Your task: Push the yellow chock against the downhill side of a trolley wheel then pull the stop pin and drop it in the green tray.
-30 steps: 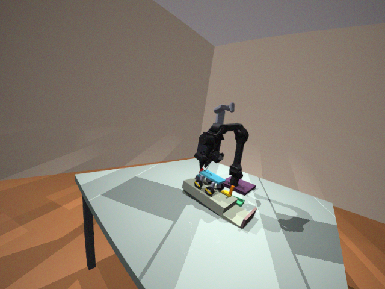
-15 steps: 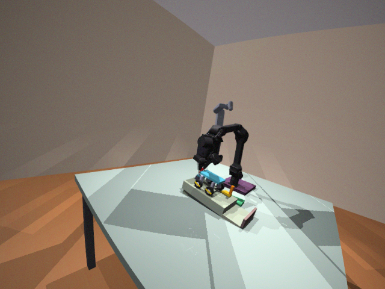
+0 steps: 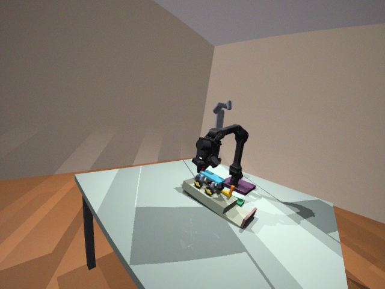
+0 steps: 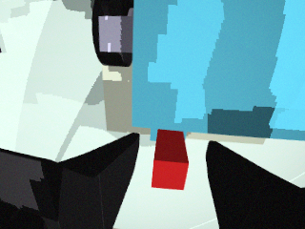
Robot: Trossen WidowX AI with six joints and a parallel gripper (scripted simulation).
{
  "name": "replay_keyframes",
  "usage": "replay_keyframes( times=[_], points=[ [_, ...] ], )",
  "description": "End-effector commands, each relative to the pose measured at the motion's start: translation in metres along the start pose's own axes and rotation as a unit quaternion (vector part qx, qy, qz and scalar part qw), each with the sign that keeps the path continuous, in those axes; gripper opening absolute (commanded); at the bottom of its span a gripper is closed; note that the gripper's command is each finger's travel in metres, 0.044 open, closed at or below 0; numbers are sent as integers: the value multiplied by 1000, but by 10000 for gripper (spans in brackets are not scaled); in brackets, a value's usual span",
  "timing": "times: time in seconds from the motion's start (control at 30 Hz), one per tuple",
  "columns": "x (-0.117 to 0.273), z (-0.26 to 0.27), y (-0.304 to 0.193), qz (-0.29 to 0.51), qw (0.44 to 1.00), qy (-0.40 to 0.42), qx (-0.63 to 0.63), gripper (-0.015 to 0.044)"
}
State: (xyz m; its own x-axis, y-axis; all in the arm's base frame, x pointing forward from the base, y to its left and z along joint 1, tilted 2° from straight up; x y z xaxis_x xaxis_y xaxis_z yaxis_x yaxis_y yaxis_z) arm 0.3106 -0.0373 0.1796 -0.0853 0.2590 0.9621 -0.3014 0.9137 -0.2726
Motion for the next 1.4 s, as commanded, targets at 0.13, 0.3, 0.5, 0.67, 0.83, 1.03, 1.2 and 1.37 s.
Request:
replay_keyframes(
  times=[0.13, 0.3, 0.5, 0.67, 0.83, 1.03, 1.2, 1.37],
  points=[
    [-10, 2, 1, -1, 1000, 5, 4, 190],
    [-7, 1, 1, 0, 1000, 1, 0, 138],
    [-7, 1, 1, 0, 1000, 1, 0, 39],
    [-7, 1, 1, 0, 1000, 1, 0, 5],
    [-5, 1, 0, 0, 1000, 3, 1, 0],
    [0, 2, 0, -1, 1000, 5, 4, 0],
    [3, 2, -1, -1, 1000, 5, 4, 0],
    [6, 3, -1, -1, 1000, 5, 4, 0]
  ],
)
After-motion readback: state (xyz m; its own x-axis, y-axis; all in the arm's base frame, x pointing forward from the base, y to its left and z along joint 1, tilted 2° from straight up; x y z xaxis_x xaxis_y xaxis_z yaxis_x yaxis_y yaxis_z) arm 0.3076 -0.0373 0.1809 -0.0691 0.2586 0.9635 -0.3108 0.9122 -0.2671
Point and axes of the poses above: the point midway between the two fingers, 35 mm back from their tips, its own x axis back along the fingers, its own z axis across the jaws, y = z × x, the point moved 3 cm from there along x, back along the fingers, and after that the axes turned 10 degrees about x, right-handed, at the moved point
